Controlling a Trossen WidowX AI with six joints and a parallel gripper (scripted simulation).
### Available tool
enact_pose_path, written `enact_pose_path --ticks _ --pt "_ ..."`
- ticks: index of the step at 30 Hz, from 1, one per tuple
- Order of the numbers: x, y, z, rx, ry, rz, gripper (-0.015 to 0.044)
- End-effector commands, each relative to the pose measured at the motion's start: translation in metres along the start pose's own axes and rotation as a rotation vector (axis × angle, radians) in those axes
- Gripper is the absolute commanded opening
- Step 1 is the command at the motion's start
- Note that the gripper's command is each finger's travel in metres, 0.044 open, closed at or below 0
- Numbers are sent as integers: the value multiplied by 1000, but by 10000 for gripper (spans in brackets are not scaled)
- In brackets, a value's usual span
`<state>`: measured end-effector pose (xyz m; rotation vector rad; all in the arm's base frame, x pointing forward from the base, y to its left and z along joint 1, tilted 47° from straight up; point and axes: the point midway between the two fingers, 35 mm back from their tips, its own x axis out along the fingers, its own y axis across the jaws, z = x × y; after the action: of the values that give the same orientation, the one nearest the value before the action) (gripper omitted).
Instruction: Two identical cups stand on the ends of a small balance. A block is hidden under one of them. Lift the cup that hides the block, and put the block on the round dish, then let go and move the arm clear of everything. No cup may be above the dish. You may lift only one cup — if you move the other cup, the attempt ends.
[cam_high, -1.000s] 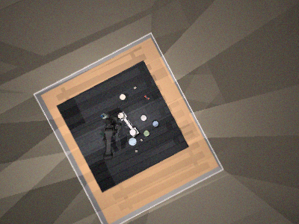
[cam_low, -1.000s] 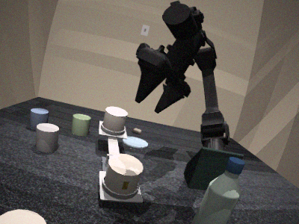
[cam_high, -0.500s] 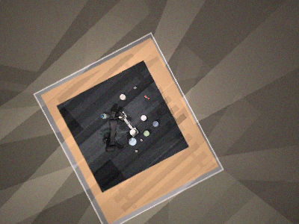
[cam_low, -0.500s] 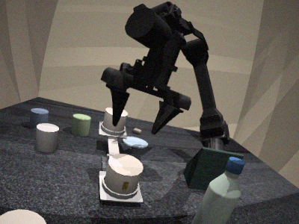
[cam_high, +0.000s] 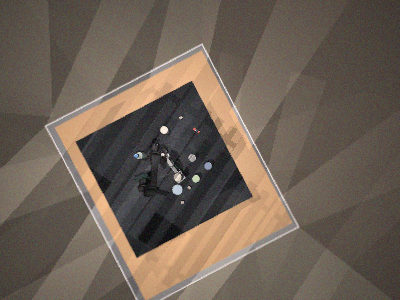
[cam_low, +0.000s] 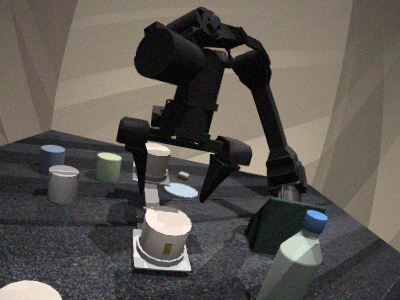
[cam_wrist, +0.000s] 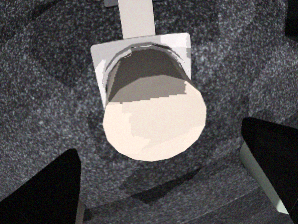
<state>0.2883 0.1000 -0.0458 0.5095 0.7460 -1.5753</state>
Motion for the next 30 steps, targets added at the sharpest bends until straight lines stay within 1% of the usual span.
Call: enact_pose_path --ticks 1,3,9,30 --pt "10 0 -2 11 0 -10 440" --pt "16 0 -2 11 0 -10 440" --pt "18 0 -2 11 0 -10 440" --pt "52 1 -2 12 -1 -10 440"
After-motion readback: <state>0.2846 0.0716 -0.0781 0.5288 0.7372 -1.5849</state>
